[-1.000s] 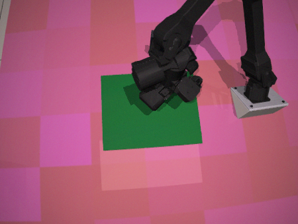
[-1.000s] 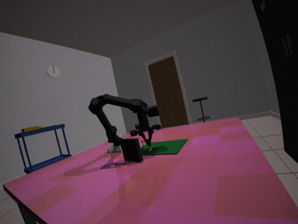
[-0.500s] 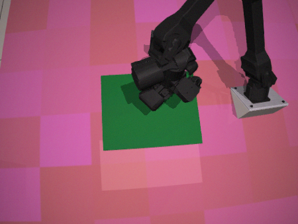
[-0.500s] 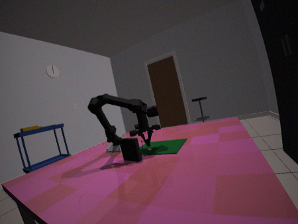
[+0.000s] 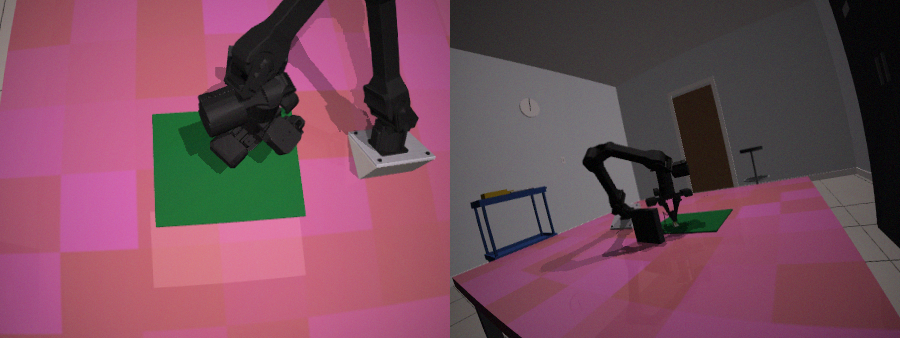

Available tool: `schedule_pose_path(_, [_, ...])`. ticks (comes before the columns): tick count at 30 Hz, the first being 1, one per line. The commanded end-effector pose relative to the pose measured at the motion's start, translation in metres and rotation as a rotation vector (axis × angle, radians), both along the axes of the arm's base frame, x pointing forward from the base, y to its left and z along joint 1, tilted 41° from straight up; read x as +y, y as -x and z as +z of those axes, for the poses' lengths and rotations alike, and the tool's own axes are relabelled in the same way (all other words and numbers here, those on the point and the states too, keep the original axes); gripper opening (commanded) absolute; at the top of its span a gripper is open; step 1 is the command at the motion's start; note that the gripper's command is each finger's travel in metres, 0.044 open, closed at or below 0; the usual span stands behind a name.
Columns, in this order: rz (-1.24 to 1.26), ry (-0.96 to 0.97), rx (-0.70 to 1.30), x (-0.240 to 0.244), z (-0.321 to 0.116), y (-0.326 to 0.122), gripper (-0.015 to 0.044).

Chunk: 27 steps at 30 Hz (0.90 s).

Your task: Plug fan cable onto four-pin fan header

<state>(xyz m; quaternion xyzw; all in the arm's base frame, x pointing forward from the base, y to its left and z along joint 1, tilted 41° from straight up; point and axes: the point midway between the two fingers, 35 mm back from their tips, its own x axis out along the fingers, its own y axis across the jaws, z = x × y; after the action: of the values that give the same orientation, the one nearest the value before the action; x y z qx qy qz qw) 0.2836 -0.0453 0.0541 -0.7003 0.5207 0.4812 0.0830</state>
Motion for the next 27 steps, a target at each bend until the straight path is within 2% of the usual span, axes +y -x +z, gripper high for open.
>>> schedule_pose_path(1, [0.006,0.006,0.004,-0.0008,-0.0005,0.0006,0.0000])
schedule_pose_path(27, [0.005,0.006,0.004,-0.0096,-0.0105,0.0007,0.0000])
